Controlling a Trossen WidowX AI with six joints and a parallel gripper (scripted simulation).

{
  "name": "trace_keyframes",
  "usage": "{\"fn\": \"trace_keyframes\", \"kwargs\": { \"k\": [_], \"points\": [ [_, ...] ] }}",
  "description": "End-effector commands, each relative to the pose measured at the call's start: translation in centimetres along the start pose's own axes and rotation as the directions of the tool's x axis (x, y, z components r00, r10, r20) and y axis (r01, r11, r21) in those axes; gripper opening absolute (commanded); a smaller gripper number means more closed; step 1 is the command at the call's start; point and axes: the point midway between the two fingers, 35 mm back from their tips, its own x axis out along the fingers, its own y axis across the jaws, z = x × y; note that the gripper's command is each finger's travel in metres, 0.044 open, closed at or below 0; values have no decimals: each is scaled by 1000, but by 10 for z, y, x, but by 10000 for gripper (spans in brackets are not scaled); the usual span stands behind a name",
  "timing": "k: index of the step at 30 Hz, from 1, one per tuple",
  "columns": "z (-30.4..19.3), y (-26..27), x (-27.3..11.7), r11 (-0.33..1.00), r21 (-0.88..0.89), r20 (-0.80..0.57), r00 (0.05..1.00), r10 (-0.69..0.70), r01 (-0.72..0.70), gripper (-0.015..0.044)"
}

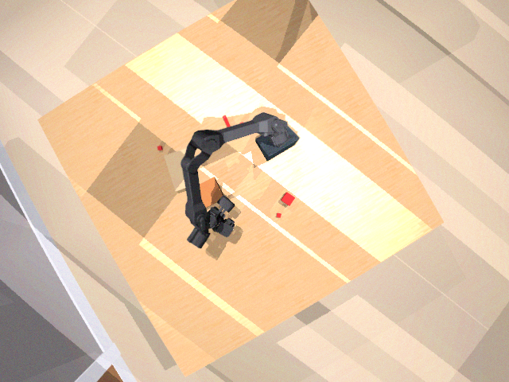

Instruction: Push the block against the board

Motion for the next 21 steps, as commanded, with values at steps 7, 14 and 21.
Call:
{"fn": "trace_keyframes", "kwargs": {
  "k": [7,14,21],
  "points": [
    [5,-1,-43,1000,2,5,1000,0,0,0],
    [4,0,-56,1000,8,6,1000,0,0,0],
    [-14,-5,-56,976,218,5,1000,0,-1,0]
  ]
}}
